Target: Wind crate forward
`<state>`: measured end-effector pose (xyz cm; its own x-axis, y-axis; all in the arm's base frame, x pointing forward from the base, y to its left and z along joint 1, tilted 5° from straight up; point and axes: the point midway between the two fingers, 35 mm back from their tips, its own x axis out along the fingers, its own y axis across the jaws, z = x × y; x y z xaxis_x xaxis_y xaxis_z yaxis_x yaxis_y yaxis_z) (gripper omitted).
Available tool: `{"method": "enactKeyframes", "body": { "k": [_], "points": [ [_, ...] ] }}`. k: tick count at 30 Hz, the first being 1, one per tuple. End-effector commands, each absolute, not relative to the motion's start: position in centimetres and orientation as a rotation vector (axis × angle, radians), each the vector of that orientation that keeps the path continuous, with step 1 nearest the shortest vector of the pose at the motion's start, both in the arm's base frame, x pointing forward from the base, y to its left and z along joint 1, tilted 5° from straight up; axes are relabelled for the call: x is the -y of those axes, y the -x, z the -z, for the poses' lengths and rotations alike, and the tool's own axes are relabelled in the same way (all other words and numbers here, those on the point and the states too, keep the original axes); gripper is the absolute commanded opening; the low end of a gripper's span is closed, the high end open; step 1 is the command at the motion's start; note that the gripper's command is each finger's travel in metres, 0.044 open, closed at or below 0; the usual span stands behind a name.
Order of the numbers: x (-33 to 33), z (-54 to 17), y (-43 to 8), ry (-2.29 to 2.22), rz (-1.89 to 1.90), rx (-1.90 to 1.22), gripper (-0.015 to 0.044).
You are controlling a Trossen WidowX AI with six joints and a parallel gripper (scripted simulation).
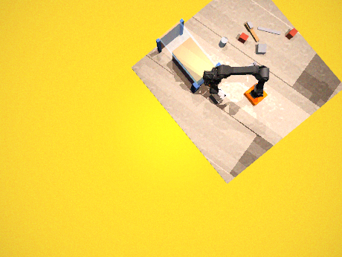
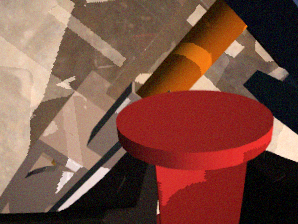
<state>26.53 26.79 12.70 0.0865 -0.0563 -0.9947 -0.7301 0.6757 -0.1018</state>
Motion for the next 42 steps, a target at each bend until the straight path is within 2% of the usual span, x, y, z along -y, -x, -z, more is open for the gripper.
{"method": "enactKeyframes", "body": {
  "k": [1, 42],
  "points": [
    [-28.3, -12.6, -26.2, 0.698, -0.596, -1.406, 0.0],
    [-32.2, -12.4, -24.6, 0.695, -0.599, -1.406, 0.0]
  ]
}}
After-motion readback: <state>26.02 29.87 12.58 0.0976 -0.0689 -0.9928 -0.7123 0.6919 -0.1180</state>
